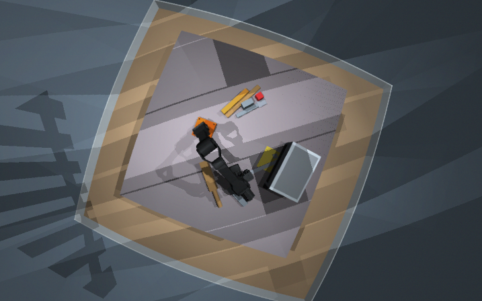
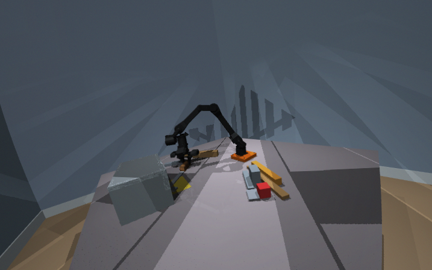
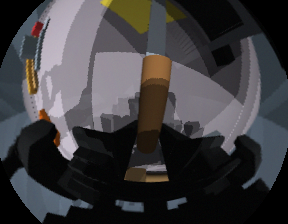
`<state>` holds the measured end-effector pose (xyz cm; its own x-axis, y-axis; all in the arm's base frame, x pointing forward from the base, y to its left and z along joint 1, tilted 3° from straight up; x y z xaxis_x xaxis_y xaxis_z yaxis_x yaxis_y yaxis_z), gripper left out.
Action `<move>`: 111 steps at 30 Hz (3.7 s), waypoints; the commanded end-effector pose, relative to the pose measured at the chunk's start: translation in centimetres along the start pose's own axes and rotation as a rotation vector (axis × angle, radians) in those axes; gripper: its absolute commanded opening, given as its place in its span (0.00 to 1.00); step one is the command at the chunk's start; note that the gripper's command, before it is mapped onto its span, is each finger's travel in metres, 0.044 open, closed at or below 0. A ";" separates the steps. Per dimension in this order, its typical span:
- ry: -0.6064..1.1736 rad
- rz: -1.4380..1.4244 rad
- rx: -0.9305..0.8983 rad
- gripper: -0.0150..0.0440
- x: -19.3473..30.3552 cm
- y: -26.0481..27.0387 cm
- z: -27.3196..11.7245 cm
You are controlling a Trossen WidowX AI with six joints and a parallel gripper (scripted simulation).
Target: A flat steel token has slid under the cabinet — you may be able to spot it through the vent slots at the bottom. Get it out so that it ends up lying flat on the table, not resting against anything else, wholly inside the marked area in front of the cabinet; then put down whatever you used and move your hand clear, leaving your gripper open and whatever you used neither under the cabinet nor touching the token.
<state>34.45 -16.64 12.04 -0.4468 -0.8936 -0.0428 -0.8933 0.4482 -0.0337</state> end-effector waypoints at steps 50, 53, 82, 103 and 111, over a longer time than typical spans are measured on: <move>-0.009 -0.001 0.002 0.25 -6.1 -0.1 0.1; -0.009 -0.001 0.002 0.25 -6.0 -0.1 0.1; -0.005 -0.001 0.001 0.25 -0.8 0.8 0.2; -0.002 -0.001 0.001 0.25 2.9 1.5 0.2; 0.001 -0.002 0.002 0.25 3.5 1.6 0.2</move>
<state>31.57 -19.02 11.72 -0.4457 -0.8943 -0.0408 -0.8937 0.4471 -0.0364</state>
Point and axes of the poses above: the point midway between the two fingers, 35 mm back from their tips, its own z axis out along the fingers, its own y axis across the jaws, x = y × z, the point moved 9 cm from there along -z, back along the fingers, and after that the axes turned 14 degrees about -z, right-handed, at the moved point
